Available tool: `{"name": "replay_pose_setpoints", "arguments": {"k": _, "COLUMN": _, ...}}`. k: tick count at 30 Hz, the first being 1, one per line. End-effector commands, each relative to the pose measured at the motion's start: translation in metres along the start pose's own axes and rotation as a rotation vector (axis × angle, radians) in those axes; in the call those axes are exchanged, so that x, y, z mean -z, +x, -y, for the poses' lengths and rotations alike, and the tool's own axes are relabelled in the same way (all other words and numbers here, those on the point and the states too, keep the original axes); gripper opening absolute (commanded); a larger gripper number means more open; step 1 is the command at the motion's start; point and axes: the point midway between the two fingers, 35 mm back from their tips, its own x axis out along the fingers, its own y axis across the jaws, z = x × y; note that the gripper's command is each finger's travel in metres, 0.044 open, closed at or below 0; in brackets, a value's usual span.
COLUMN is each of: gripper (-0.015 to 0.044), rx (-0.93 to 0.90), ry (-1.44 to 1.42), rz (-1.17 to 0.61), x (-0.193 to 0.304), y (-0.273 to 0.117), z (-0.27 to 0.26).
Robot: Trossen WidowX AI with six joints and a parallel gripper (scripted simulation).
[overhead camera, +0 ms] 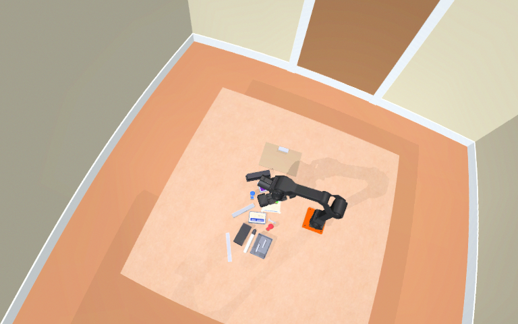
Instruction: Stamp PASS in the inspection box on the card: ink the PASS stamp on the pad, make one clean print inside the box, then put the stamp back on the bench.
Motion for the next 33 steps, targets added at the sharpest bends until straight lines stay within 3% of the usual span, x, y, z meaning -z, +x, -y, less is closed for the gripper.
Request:
{"name": "replay_pose_setpoints", "arguments": {"k": 1, "gripper": 0.0000, "rx": -0.006, "ry": 0.017, "rz": 0.000, "x": 0.002, "y": 0.001, "z": -0.001}}
{"name": "replay_pose_setpoints", "arguments": {"k": 33, "gripper": 0.0000, "rx": -0.006, "ry": 0.016, "rz": 0.000, "x": 0.001, "y": 0.022, "z": -0.002}}
